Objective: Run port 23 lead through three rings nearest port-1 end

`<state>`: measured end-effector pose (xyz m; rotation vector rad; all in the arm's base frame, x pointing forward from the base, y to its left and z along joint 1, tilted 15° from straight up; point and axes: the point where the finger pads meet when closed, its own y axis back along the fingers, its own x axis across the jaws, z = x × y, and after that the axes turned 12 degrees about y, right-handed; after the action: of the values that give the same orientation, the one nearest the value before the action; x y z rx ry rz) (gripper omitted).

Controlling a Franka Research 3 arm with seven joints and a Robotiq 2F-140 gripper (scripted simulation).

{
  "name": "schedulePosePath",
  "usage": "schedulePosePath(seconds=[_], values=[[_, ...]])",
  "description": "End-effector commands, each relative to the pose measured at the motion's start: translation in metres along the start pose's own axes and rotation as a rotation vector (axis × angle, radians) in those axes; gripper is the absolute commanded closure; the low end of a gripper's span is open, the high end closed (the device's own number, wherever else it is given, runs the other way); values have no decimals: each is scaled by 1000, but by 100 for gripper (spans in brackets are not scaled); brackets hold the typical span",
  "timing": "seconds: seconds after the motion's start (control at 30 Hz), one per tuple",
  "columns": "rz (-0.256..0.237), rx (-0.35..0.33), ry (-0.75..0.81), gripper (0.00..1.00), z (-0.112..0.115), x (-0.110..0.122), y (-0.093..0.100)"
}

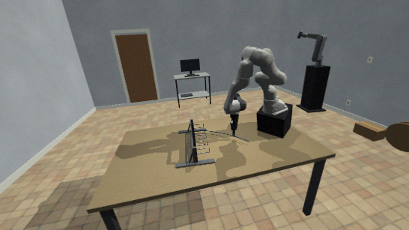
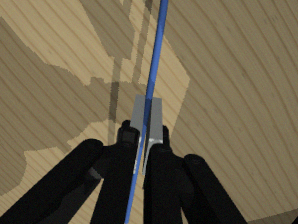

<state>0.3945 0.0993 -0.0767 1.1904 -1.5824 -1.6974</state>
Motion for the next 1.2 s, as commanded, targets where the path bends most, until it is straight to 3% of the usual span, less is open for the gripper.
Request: schedulePosePath(seconds=[0.0,0.7,1.17], values=[[5,2,-16,100,-1,2,2],[5,2,-16,100,-1,2,6],[5,2,-16,100,-1,2,36]])
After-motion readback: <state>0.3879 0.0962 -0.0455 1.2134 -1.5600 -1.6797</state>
